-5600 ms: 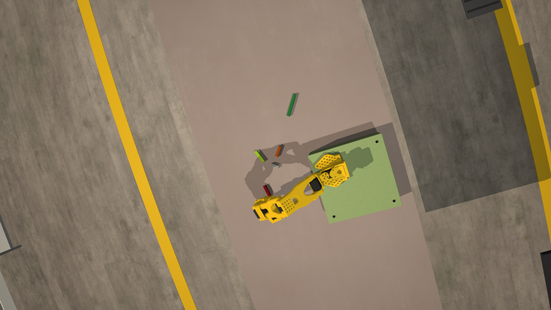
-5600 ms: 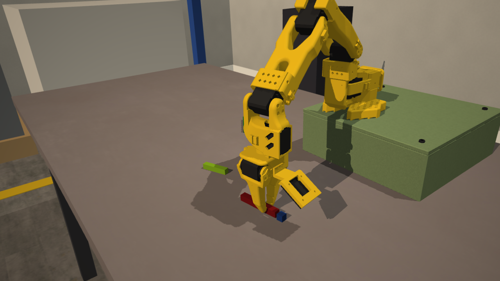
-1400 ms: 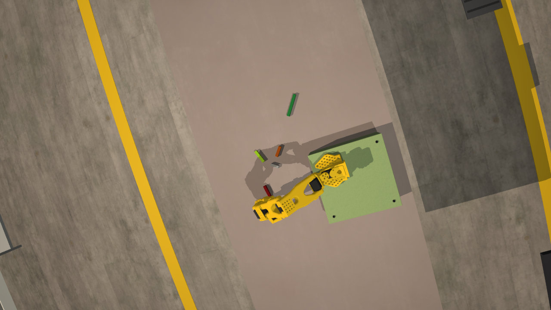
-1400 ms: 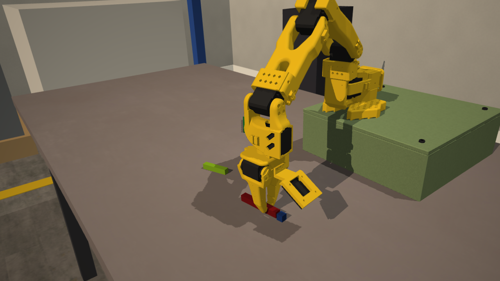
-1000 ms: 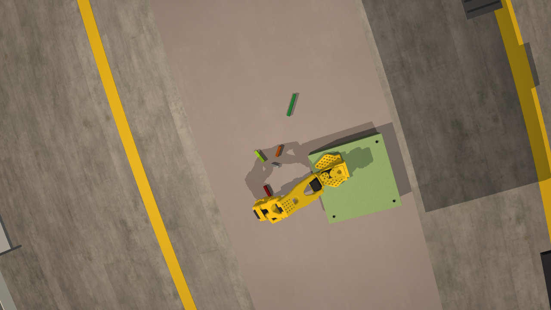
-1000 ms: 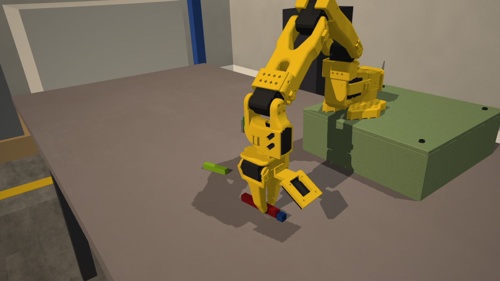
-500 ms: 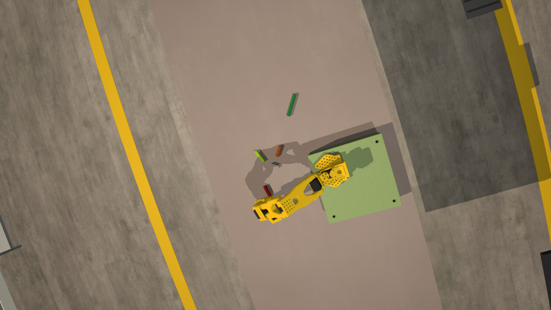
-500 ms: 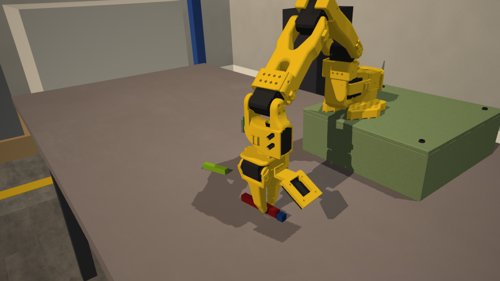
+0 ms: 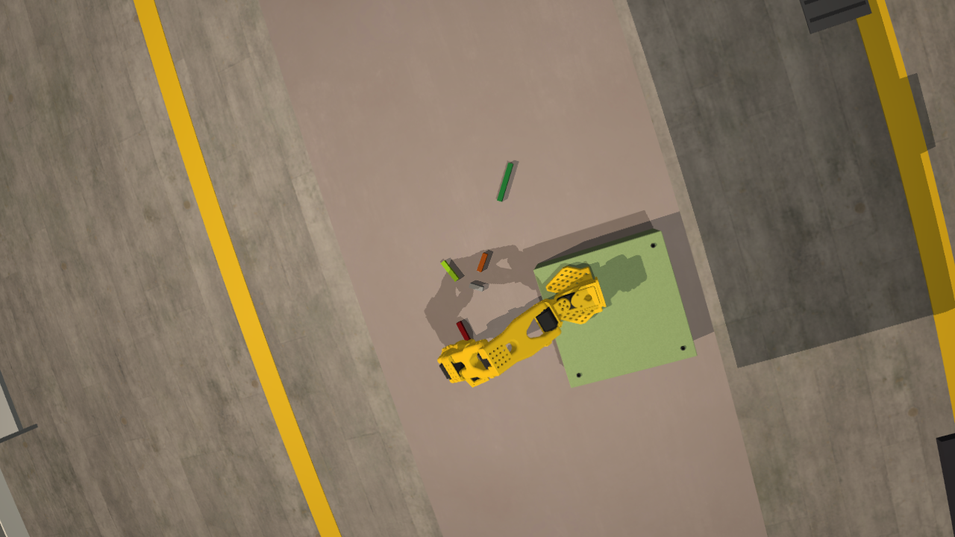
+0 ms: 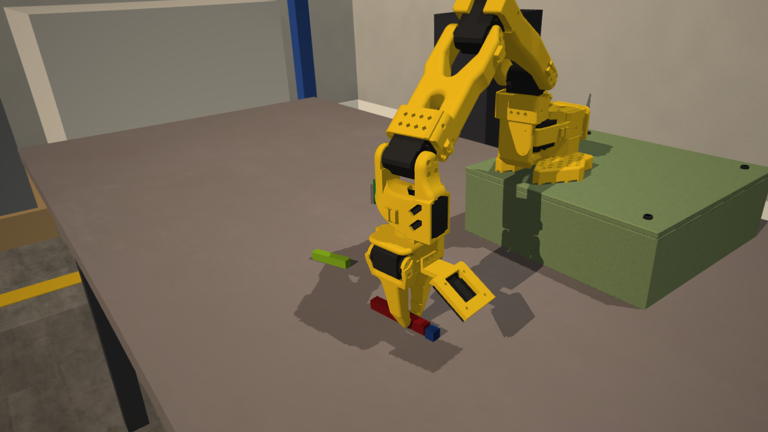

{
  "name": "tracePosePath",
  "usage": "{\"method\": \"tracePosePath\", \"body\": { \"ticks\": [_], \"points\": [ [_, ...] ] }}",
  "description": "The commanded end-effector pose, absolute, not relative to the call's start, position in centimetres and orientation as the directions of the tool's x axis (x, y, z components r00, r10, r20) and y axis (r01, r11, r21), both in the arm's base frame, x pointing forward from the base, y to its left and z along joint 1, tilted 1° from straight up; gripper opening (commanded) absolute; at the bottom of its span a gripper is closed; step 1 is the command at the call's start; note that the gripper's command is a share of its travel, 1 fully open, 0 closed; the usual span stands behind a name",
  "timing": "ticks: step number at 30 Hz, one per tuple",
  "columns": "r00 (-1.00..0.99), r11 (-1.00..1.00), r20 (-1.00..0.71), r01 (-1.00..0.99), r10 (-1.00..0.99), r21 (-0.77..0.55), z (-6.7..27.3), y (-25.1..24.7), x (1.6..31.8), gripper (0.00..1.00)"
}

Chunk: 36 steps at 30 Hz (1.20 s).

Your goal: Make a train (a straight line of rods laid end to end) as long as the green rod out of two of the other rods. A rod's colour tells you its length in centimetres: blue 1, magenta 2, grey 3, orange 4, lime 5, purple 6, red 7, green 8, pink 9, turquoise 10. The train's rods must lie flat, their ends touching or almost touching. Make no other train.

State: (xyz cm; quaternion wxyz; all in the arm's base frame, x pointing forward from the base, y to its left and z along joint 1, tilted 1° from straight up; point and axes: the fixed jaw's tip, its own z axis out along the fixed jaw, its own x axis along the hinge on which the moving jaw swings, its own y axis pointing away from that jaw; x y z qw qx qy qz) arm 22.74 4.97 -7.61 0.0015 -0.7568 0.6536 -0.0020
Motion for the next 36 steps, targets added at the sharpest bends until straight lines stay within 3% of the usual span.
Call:
{"method": "tracePosePath", "body": {
  "ticks": [1, 36],
  "points": [
    [0.144, -0.144, 0.0, -0.99, -0.99, -0.003, -7.77, 5.23, 22.65, 0.01],
    [0.144, -0.144, 0.0, -0.99, -0.99, -0.003, -7.77, 5.23, 22.65, 0.15]
  ]
}}
